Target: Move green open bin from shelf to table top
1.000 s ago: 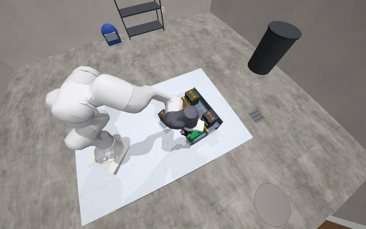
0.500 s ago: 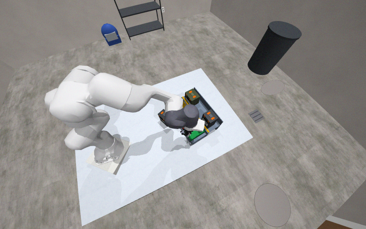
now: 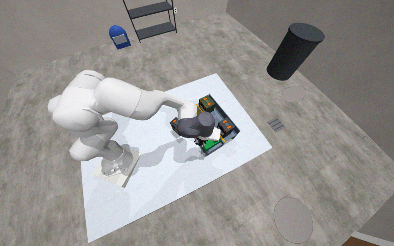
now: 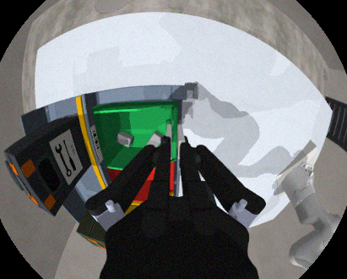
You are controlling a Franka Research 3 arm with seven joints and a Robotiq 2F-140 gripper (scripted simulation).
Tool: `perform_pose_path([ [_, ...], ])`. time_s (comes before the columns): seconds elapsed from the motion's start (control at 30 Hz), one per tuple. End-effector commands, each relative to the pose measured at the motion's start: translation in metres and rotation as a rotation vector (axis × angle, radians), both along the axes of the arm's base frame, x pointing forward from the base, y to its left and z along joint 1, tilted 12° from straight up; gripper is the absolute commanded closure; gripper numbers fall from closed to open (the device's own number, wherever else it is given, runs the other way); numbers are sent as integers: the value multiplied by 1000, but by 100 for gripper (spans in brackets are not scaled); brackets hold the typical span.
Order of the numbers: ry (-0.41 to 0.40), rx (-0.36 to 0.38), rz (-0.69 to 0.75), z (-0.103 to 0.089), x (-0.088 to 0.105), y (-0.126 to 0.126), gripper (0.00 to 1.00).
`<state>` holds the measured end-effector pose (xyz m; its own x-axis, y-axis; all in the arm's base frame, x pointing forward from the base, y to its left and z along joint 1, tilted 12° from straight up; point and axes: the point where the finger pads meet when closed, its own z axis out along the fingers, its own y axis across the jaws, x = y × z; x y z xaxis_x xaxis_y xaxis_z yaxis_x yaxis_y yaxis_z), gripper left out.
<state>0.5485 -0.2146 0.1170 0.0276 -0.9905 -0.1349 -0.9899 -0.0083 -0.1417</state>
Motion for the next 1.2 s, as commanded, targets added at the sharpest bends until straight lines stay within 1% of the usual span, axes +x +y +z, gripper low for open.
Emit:
perform_pose_path([
  [0.0, -9, -2, 1, 6, 3, -2, 100],
  [0.23, -9, -2, 1, 6, 3, -2, 100],
  [0.27, -1, 1, 0, 2, 1, 0, 100],
  [0.4, -9, -2, 1, 6, 4, -3, 100],
  [0.8, -9, -2, 1, 6, 4, -3, 100],
  [0.83, 0, 2, 1, 2, 1, 0, 100],
  [0.97, -9, -2, 1, 6, 5, -3, 100],
  [1.17, -9, -2, 1, 6, 5, -3, 100],
])
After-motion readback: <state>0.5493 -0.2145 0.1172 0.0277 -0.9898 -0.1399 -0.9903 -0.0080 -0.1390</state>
